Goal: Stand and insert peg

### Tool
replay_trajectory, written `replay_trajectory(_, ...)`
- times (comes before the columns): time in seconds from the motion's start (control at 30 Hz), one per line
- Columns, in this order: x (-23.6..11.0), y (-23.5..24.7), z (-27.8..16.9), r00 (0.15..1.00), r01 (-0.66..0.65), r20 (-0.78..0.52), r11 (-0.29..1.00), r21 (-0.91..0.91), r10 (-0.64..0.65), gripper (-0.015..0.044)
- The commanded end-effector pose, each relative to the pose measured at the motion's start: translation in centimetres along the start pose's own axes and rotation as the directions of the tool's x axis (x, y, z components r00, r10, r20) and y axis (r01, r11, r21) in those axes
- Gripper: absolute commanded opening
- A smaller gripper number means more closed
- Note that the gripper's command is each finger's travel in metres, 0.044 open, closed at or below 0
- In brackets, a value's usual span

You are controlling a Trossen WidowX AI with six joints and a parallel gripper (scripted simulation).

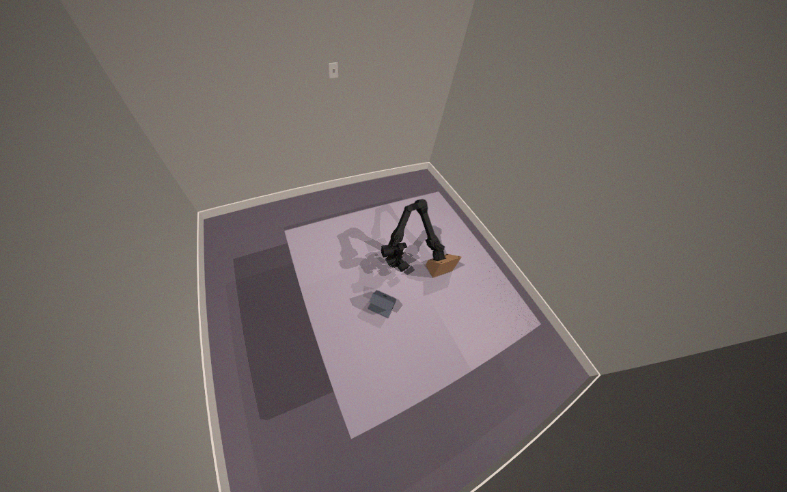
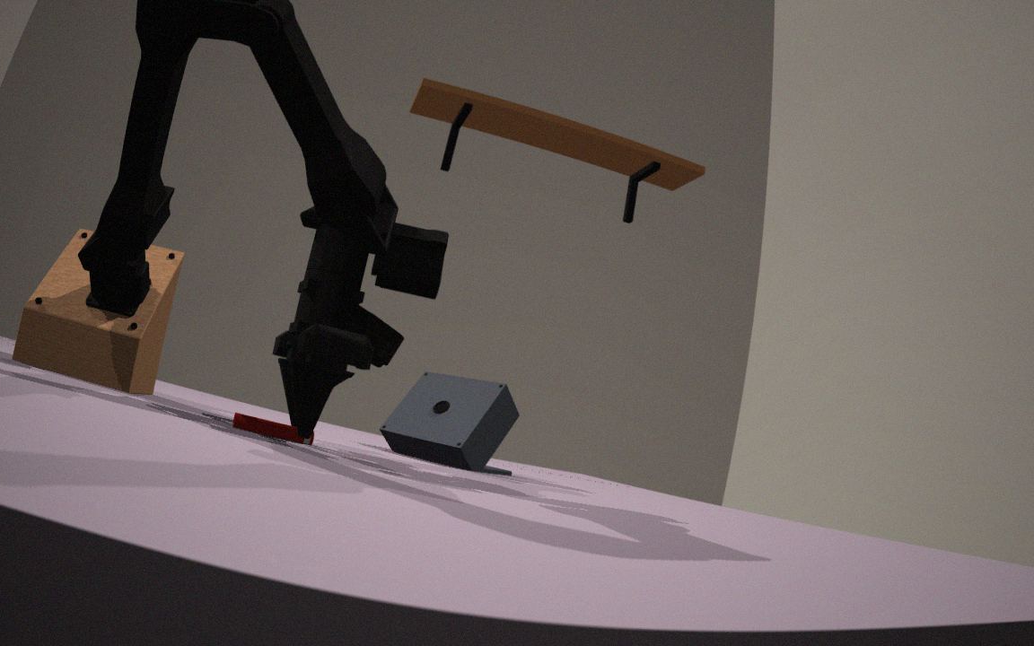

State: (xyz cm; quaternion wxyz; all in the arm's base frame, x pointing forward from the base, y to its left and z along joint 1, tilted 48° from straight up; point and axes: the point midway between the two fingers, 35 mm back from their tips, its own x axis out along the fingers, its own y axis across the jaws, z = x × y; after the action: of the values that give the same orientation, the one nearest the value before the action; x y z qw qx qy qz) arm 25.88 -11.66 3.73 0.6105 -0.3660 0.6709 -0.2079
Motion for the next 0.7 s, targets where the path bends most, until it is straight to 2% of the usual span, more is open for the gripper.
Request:
replay_trajectory(0.0, 0.11, 0.05, -0.03, 1.0, 0.003, -0.004, 1.0, -0.008, -0.003, 0.011)
replay_trajectory(0.2, 0.11, 0.05, -0.03, 1.0, 0.003, -0.004, 1.0, -0.008, -0.003, 0.011)
replay_trajectory(0.5, 0.11, 0.05, -0.03, 1.0, 0.003, -0.004, 1.0, -0.008, -0.003, 0.005)
replay_trajectory(0.67, 0.11, 0.05, -0.03, 1.0, 0.003, -0.004, 1.0, -0.008, -0.003, 0.0049)
